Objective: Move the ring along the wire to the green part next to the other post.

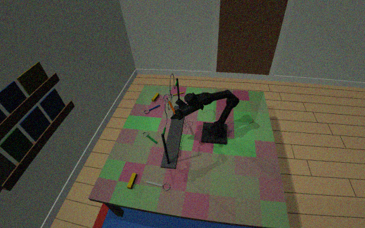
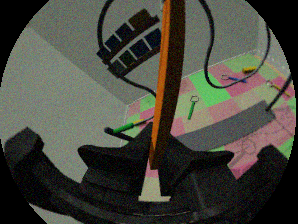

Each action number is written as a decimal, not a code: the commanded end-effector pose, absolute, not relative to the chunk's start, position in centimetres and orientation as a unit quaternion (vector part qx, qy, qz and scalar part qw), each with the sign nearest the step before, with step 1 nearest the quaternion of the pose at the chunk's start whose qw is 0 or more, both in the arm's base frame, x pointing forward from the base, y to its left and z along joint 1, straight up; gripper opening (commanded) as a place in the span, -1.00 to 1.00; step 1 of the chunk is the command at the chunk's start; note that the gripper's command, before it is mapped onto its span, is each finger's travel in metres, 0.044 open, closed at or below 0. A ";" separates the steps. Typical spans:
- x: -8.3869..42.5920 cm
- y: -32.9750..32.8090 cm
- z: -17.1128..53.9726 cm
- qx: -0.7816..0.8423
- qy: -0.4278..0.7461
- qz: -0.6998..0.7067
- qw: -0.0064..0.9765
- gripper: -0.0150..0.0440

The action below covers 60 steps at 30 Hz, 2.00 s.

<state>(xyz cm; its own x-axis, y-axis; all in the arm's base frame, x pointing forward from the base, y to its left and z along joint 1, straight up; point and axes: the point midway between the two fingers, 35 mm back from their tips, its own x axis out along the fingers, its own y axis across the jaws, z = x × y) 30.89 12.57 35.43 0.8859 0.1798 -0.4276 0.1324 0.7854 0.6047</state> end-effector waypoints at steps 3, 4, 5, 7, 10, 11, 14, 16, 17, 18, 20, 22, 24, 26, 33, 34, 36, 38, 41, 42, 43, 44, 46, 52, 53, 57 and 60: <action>31.0 12.0 34.9 0.264 0.242 -0.007 0.934 -1.00; 31.0 11.8 34.8 0.255 0.242 -0.009 0.936 -1.00; 31.0 11.7 34.7 0.245 0.243 -0.012 0.939 -1.00; 31.0 11.5 34.6 0.226 0.243 -0.018 0.943 -1.00; 31.0 11.1 34.4 0.198 0.244 -0.026 0.949 -1.00; 31.0 11.0 34.4 0.188 0.244 -0.029 0.951 -1.00; 31.0 10.6 34.2 0.159 0.244 -0.037 0.956 -1.00; 30.9 10.4 34.1 0.140 0.244 -0.043 0.959 -1.00; 30.9 10.2 34.1 0.130 0.244 -0.046 0.960 -1.00; 30.9 10.1 34.0 0.120 0.244 -0.049 0.961 -1.00; 30.9 9.8 34.0 0.101 0.244 -0.054 0.963 -1.00; 30.9 9.6 33.9 0.082 0.243 -0.060 0.965 -1.00; 30.9 9.3 33.9 0.062 0.243 -0.065 0.966 -1.00; 30.9 9.0 33.8 0.043 0.243 -0.071 0.967 -1.00; 30.8 8.1 33.8 -0.026 0.240 -0.089 0.966 -1.00; 30.8 8.0 33.8 -0.036 0.240 -0.092 0.966 -1.00; 30.8 7.7 33.8 -0.055 0.239 -0.097 0.965 -1.00; 30.8 7.4 33.8 -0.075 0.237 -0.103 0.963 -1.00; 30.8 7.0 33.9 -0.104 0.236 -0.110 0.960 -1.00; 30.8 6.9 33.9 -0.114 0.235 -0.113 0.959 -1.00; 30.8 6.7 34.0 -0.123 0.234 -0.116 0.957 -1.00; 30.8 6.6 34.0 -0.133 0.234 -0.118 0.956 -1.00; 30.8 6.4 34.1 -0.152 0.232 -0.123 0.953 -1.00; 30.7 5.7 34.3 -0.204 0.228 -0.136 0.942 -1.00; 30.7 5.5 34.4 -0.213 0.227 -0.139 0.940 -1.00; 30.7 5.1 34.6 -0.252 0.223 -0.148 0.930 -1.00; 30.7 4.7 34.8 -0.280 0.220 -0.155 0.922 -1.00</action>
